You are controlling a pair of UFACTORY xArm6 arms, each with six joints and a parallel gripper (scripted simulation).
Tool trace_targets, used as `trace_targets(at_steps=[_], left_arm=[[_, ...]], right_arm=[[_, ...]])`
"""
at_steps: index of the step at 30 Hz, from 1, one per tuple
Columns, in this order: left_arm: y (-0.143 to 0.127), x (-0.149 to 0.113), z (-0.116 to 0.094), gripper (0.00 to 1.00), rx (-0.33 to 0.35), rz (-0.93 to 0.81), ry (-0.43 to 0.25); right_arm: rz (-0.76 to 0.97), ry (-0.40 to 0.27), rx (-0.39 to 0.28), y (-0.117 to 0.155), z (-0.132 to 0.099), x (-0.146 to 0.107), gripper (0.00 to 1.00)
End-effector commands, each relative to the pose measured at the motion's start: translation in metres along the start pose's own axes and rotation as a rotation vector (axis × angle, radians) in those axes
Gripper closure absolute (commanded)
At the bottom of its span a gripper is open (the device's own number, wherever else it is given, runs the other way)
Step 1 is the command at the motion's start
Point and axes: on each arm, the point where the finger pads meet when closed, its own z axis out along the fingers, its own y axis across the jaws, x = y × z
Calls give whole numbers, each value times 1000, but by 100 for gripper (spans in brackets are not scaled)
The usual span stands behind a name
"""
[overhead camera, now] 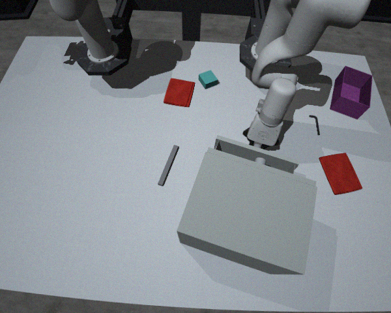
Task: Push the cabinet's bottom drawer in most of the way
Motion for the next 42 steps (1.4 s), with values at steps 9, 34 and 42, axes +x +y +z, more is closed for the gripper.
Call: trace_targets(at_steps=[9,34,42], left_arm=[[0,-19,4,100,0,0,-2],[0,-23,4,100,0,0,-7],[0,-23,4,100,0,0,-20]], right_arm=[[0,3,0,0,-1,1,0],[0,3,0,0,-1,1,0],[0,3,0,0,-1,1,0]])
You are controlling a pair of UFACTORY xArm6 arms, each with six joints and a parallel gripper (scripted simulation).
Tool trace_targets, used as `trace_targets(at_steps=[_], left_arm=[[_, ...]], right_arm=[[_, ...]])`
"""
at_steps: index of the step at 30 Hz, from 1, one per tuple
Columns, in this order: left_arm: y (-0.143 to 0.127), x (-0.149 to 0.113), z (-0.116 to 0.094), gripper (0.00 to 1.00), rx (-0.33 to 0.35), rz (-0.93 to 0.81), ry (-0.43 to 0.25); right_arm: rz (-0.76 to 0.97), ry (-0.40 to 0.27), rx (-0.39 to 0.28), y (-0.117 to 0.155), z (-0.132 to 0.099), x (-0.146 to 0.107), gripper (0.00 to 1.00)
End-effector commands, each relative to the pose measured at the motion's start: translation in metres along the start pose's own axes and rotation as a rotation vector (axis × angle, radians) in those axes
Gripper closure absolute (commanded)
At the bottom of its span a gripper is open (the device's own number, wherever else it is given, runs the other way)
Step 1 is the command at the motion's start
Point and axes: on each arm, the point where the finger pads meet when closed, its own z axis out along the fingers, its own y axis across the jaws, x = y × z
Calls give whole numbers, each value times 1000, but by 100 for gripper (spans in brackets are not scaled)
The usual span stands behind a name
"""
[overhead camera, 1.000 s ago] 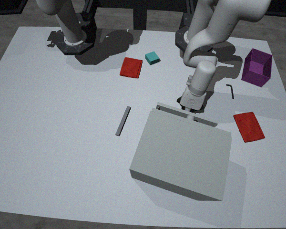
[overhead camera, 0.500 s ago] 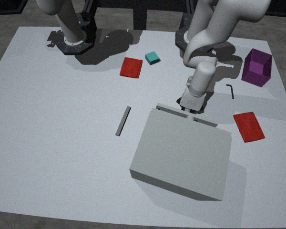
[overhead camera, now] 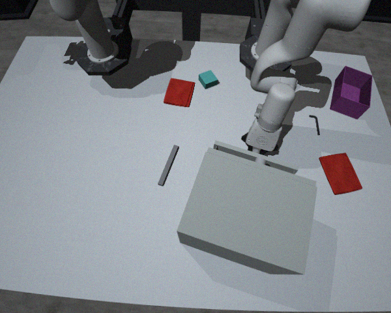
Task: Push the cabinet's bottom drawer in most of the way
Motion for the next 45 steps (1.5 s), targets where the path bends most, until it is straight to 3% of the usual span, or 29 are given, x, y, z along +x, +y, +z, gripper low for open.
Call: trace_targets(at_steps=[1,30,36,45], left_arm=[[0,-1,0,100,0,0,-7],[0,-1,0,100,0,0,-101],[0,-1,0,100,1,0,-155],[0,-1,0,100,0,0,-311]], right_arm=[[0,3,0,0,-1,1,0],[0,3,0,0,-1,1,0],[0,3,0,0,-1,1,0],[0,3,0,0,-1,1,0]])
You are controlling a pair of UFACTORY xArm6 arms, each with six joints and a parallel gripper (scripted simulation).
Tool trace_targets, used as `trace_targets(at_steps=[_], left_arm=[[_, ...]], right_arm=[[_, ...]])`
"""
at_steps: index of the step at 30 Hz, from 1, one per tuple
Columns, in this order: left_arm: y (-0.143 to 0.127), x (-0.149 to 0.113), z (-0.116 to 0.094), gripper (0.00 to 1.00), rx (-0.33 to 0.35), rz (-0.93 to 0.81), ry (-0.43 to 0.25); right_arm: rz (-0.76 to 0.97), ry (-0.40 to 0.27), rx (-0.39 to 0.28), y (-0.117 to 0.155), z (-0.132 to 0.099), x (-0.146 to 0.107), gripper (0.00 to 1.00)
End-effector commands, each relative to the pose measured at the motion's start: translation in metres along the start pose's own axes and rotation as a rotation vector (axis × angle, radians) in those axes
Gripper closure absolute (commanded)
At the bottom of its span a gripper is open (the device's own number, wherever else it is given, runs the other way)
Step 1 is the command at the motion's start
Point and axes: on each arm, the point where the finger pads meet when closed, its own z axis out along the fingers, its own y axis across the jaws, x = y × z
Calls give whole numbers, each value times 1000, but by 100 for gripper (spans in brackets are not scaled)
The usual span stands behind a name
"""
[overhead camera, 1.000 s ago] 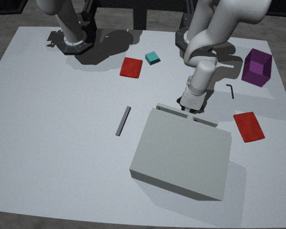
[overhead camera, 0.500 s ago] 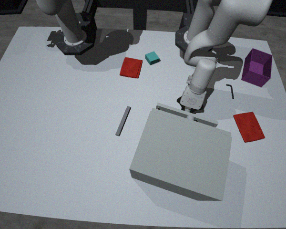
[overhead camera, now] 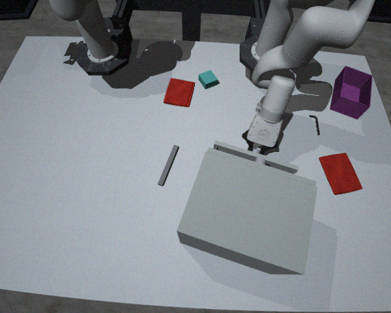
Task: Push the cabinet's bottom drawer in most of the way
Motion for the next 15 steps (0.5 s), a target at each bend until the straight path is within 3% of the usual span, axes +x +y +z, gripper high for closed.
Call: trace_targets(at_steps=[1,15], left_arm=[[0,-1,1,100,0,2,-72],[0,-1,0,100,0,2,-138]], right_arm=[[0,3,0,0,-1,1,0],[0,3,0,0,-1,1,0]])
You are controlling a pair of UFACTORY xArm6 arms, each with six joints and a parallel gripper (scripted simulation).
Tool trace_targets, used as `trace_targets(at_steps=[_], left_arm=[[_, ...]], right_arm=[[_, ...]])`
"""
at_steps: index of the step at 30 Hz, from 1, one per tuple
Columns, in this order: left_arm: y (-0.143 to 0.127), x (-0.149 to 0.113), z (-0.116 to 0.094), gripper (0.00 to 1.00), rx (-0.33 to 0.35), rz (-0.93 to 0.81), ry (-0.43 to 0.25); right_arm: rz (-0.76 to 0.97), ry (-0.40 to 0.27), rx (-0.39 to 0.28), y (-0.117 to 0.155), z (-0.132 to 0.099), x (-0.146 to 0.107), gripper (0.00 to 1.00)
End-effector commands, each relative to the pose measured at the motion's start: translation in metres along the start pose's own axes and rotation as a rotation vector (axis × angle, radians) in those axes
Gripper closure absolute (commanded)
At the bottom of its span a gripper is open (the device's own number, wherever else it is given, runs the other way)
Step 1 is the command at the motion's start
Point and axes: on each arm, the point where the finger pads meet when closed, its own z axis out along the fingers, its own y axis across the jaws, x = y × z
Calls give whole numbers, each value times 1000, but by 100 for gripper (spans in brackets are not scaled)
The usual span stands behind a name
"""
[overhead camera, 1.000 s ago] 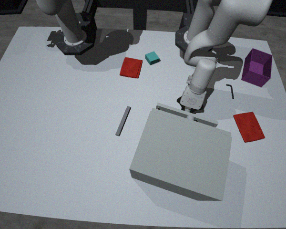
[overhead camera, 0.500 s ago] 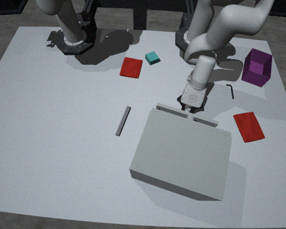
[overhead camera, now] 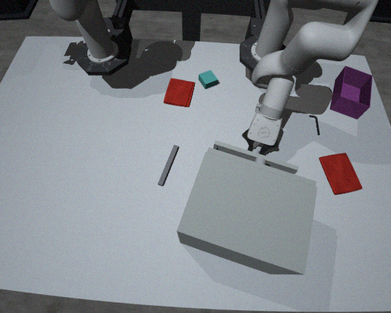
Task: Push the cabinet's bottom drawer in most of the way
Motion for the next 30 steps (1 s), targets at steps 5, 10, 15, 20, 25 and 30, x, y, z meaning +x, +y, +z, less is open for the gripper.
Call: trace_targets(at_steps=[5,10,15,20,25,30], left_arm=[[0,-1,0,100,0,0,-10],[0,-1,0,100,0,0,-10],[0,-5,3,100,0,0,-10],[0,-14,9,100,0,0,-10],[0,-28,19,100,0,0,-10],[0,-38,25,100,0,0,-10]], right_arm=[[0,3,0,0,-1,1,0],[0,3,0,0,-1,1,0],[0,3,0,0,-1,1,0],[0,3,0,0,-1,1,0],[0,3,0,0,-1,1,0],[0,3,0,0,-1,1,0]])
